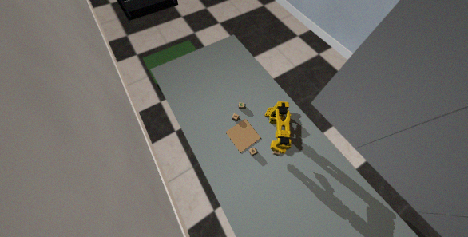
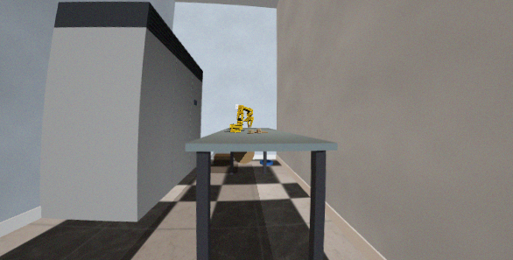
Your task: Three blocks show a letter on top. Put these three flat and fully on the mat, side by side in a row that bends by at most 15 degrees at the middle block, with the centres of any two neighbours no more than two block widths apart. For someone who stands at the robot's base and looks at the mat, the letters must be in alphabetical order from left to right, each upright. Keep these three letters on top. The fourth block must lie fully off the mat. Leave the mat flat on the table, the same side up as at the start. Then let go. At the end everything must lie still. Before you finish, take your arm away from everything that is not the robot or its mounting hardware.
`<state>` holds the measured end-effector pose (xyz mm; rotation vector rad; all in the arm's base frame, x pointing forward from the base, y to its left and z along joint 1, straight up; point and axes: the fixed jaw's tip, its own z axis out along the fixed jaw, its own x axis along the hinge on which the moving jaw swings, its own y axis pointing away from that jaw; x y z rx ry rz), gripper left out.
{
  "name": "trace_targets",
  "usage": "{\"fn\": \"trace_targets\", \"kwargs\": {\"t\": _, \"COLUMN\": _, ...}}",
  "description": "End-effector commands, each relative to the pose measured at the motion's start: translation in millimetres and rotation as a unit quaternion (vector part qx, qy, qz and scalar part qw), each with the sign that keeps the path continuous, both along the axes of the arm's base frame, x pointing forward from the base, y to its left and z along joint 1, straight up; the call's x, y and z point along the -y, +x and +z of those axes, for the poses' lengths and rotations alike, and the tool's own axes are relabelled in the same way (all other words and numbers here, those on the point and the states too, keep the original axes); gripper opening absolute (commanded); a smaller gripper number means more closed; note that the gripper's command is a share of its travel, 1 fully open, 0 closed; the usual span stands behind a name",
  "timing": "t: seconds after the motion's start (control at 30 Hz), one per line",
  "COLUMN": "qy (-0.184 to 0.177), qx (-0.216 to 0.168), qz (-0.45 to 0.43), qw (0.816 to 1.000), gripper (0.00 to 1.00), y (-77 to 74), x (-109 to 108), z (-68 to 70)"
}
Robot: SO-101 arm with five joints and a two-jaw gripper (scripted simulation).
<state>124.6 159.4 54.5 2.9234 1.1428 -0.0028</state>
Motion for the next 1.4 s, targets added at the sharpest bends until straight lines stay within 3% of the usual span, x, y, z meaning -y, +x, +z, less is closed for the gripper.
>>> {"fn": "trace_targets", "kwargs": {"t": 0.0, "qy": 0.052, "qx": 0.037, "qz": 0.005, "qw": 0.998, "gripper": 0.0, "y": 7.1, "x": -12, "z": 17.4}}
{"fn": "trace_targets", "kwargs": {"t": 1.37, "qy": 0.052, "qx": 0.037, "qz": 0.005, "qw": 0.998, "gripper": 0.0, "y": 8.0, "x": -13, "z": 3.5}}
